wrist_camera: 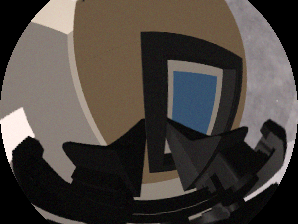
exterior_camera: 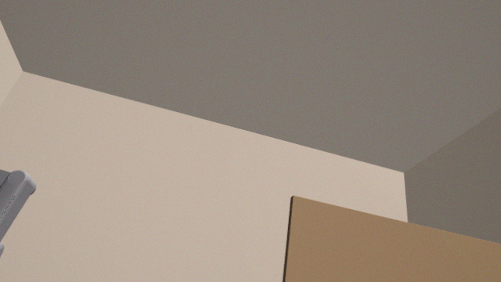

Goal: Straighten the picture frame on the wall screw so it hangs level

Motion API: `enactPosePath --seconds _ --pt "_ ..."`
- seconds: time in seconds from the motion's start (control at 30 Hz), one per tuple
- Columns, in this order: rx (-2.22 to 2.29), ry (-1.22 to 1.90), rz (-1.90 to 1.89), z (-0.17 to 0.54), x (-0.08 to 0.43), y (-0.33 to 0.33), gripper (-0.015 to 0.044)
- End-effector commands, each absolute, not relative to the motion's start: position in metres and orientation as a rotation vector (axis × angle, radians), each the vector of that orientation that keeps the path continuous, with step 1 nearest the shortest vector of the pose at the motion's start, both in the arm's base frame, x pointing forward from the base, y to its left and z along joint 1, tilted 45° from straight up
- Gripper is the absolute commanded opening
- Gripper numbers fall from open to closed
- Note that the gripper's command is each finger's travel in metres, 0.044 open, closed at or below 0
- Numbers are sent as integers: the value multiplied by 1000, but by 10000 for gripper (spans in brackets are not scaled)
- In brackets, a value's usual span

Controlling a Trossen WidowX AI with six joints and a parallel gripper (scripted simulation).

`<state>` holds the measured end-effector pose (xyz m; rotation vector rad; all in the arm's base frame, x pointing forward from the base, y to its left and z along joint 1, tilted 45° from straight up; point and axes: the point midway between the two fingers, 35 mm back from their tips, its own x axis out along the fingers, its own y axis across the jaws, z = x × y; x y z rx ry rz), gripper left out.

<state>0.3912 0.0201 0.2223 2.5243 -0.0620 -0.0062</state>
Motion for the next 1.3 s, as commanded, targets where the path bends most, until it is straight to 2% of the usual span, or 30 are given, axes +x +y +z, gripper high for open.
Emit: enactPosePath --seconds 0.0,1.27 --pt "2523 -70 -3 223 391 20 0" --pt "2373 -61 -13 221 391 22 0"
